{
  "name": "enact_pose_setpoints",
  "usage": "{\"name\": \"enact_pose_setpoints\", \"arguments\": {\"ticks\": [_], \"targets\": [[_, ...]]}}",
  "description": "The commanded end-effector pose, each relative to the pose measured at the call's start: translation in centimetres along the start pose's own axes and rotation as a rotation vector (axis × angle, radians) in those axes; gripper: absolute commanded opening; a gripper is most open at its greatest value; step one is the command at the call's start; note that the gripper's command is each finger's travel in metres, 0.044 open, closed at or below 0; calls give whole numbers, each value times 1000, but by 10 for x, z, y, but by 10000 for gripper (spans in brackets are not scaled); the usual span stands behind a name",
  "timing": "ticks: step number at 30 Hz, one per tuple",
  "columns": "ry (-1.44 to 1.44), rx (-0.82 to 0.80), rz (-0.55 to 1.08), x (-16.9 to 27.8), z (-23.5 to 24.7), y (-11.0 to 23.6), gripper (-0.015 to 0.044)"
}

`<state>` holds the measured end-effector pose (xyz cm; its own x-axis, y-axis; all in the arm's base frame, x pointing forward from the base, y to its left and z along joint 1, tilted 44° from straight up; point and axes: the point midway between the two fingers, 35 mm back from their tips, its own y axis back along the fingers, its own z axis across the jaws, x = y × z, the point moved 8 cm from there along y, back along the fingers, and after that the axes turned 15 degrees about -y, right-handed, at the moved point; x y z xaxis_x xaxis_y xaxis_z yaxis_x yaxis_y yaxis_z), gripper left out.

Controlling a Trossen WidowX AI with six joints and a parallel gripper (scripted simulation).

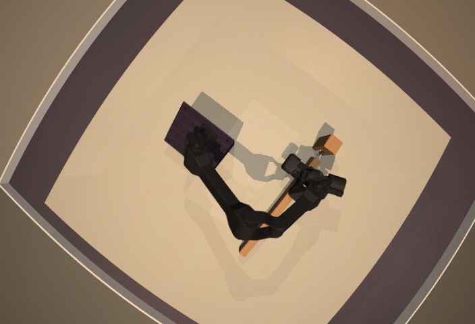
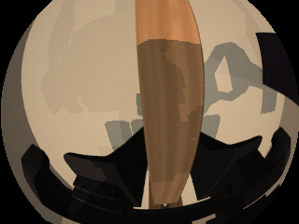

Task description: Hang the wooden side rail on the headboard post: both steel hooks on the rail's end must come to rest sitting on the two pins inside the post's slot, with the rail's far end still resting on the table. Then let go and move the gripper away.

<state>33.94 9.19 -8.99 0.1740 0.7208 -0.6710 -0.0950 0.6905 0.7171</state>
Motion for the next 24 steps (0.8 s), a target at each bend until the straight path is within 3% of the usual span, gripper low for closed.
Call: {"name": "enact_pose_setpoints", "arguments": {"ticks": [1, 24], "targets": [[2, -10, 11, 4, -1, 4, 0], [2, -10, 11, 6, -3, 3, 0]]}}
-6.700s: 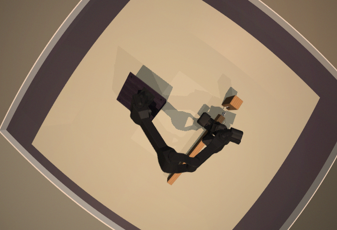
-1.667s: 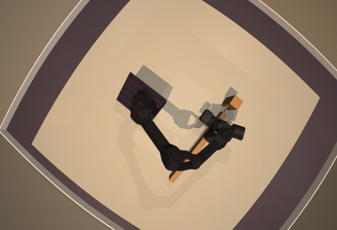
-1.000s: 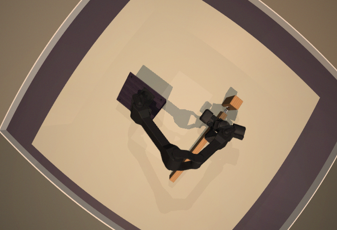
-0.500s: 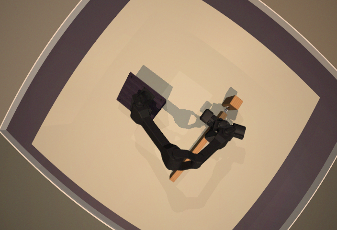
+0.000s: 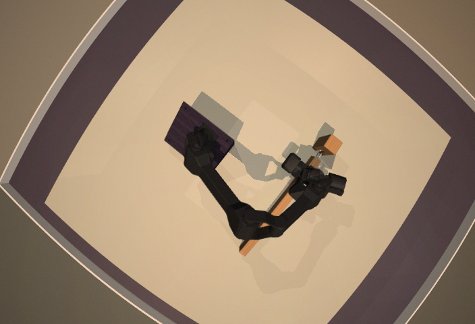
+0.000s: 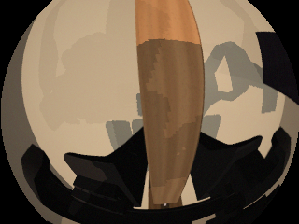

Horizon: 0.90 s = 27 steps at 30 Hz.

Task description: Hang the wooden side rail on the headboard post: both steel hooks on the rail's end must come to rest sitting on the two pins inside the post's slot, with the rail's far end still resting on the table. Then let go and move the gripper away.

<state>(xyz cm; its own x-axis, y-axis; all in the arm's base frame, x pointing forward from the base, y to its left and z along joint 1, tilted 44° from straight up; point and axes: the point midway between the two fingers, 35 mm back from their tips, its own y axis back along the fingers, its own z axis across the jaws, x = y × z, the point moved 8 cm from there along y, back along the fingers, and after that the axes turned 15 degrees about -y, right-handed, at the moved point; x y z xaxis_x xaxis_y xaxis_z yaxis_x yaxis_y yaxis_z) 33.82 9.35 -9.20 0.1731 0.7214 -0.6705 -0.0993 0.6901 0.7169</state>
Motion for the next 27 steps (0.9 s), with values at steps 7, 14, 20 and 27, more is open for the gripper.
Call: {"name": "enact_pose_setpoints", "arguments": {"ticks": [7, 14, 20, 27], "targets": [[1, -6, 10, 4, -1, 4, 0], [1, -6, 10, 5, -1, 4, 0], [1, -6, 10, 5, -1, 5, 0], [1, -6, 10, 6, 0, 5, 0]]}}
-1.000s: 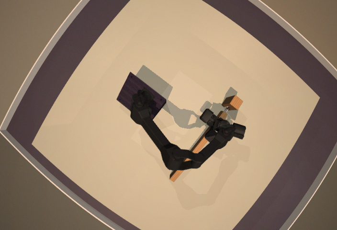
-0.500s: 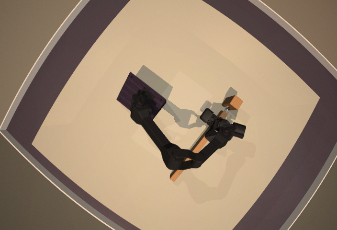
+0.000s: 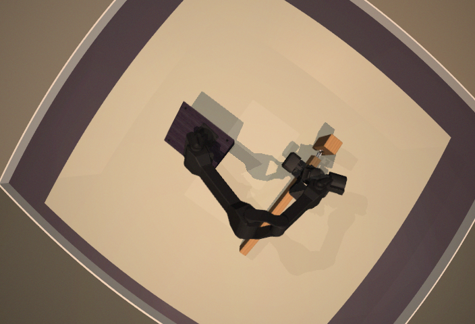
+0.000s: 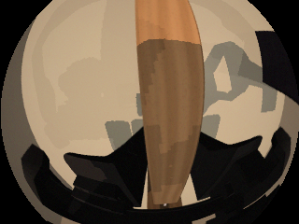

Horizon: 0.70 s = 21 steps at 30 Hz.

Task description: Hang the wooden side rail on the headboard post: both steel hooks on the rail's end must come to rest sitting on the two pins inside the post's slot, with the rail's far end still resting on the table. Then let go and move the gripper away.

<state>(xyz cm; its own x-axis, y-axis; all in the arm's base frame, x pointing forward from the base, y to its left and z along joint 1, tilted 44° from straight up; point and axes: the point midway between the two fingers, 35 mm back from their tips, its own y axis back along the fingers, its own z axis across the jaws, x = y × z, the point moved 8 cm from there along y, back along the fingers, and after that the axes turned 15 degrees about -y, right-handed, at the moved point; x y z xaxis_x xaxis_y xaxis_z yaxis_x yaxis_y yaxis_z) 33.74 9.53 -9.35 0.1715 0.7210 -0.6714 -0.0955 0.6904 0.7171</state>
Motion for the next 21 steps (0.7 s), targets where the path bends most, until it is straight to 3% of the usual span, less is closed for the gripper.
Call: {"name": "enact_pose_setpoints", "arguments": {"ticks": [1, 21], "targets": [[-1, -10, 11, 4, 1, 5, 0], [-1, -10, 11, 7, 2, 5, 0]]}}
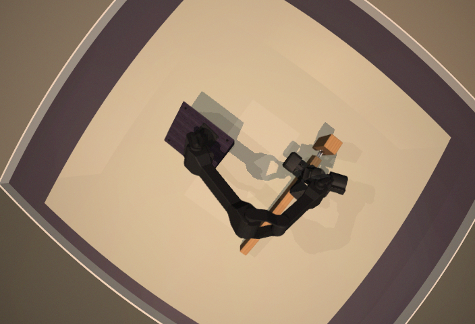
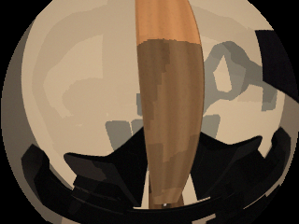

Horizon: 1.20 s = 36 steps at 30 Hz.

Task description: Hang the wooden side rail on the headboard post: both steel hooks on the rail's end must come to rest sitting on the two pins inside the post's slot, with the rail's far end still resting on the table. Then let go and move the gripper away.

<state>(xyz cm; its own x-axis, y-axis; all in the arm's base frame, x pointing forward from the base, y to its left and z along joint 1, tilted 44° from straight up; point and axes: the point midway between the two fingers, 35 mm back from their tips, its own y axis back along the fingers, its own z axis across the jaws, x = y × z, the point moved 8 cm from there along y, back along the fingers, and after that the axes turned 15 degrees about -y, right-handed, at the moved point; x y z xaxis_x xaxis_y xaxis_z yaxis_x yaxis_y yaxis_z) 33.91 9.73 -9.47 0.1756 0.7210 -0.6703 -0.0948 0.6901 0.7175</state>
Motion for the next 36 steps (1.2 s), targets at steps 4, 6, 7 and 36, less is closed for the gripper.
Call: {"name": "enact_pose_setpoints", "arguments": {"ticks": [4, 6, 7, 36], "targets": [[3, -11, 11, 5, 0, 4, 0], [3, -11, 11, 5, 0, 4, 0], [3, -11, 11, 5, -1, 4, 0], [3, -11, 11, 7, -2, 4, 0]]}}
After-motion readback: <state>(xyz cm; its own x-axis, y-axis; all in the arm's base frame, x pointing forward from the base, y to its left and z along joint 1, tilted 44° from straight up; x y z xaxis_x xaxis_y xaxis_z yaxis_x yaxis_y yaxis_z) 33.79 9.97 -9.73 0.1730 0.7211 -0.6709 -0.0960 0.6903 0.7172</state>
